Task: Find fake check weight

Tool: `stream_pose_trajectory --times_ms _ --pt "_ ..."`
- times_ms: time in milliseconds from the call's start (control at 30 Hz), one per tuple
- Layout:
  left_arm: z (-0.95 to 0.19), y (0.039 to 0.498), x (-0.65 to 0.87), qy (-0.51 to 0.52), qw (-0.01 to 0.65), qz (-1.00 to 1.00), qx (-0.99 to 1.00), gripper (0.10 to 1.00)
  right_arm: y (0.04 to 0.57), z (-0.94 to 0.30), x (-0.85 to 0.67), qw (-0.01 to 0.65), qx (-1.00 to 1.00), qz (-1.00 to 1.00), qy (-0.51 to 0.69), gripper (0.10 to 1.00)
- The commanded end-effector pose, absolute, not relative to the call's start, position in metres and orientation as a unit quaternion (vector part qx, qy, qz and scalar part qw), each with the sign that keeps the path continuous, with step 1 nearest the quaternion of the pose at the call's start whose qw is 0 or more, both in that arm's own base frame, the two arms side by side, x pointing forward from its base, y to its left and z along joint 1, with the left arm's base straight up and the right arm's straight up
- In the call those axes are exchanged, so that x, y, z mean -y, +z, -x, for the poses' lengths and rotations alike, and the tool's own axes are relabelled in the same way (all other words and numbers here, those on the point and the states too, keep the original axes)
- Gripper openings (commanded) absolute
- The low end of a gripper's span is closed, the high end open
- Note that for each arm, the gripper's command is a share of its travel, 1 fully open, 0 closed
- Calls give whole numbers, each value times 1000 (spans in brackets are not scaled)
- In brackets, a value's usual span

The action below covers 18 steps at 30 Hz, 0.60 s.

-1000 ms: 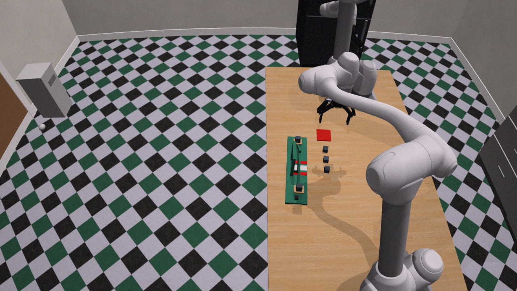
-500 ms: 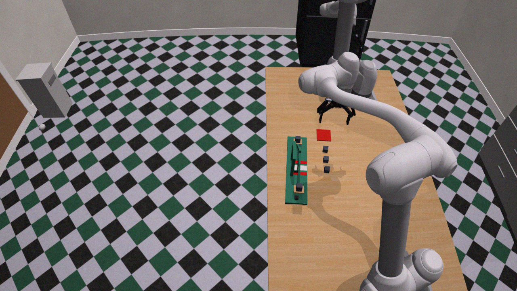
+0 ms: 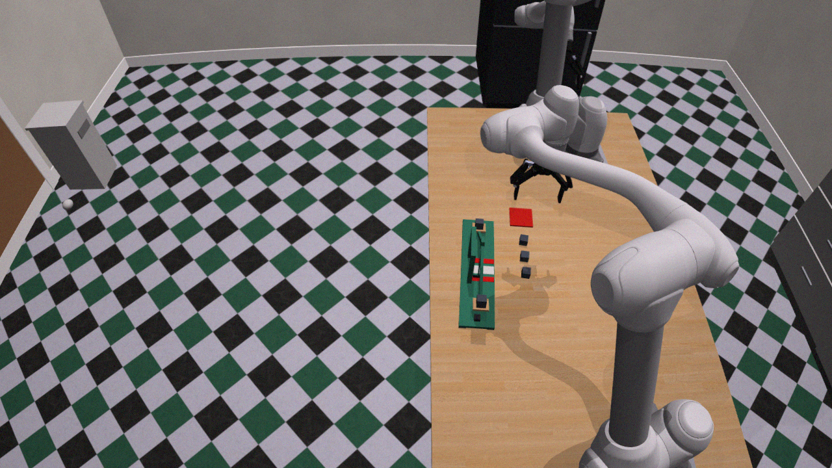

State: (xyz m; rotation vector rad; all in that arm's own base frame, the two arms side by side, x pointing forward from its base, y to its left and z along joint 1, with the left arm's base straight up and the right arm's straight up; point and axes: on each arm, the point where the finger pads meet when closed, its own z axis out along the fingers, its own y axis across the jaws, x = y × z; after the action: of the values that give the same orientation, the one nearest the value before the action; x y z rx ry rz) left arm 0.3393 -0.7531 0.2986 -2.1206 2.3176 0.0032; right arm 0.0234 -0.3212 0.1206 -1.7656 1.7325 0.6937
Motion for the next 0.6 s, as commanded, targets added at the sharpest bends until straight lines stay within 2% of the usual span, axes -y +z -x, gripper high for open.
stream_pose_trajectory --times_ms 0,567 --pt "-341 300 741 0 0 675 -738 1000 121 -24 322 282 -647 659 259 1000" --pt "-353 300 600 0 0 675 -738 1000 121 -24 322 282 -647 659 259 1000"
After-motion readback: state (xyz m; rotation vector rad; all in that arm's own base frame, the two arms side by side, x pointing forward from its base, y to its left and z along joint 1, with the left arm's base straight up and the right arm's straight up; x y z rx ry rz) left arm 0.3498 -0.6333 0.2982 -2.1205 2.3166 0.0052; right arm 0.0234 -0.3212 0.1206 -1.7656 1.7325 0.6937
